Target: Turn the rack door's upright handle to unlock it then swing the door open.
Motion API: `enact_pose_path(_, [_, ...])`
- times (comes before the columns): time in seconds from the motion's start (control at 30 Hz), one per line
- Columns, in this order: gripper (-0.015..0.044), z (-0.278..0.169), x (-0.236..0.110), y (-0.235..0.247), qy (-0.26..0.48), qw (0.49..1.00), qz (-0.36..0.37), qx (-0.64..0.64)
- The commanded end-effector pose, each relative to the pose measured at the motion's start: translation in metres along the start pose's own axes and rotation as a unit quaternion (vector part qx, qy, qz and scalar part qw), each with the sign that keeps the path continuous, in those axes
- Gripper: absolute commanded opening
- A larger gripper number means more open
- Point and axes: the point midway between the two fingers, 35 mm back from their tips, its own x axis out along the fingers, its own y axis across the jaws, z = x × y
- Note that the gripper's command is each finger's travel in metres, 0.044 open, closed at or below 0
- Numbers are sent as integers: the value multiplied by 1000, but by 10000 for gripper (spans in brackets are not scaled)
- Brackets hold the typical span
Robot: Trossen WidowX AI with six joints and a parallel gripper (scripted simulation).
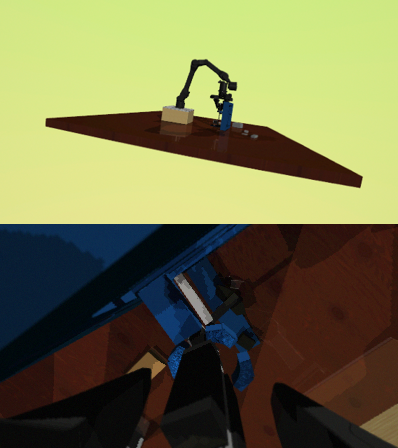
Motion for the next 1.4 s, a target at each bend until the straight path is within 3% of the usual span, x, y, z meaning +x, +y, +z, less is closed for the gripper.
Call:
enact_pose_path(0.0, [282, 1, 0, 0, -1, 995, 0, 96])
enact_pose_path(0.27, [282, 0, 0, 0, -1, 957, 1, 290])
enact_pose_path(0.6, [282, 0, 0, 0, -1, 865, 1, 501])
enact_pose_path(0.9, [282, 0, 0, 0, -1, 863, 1, 505])
enact_pose_path(1.37, [189, 0, 0, 0, -1, 863, 1, 505])
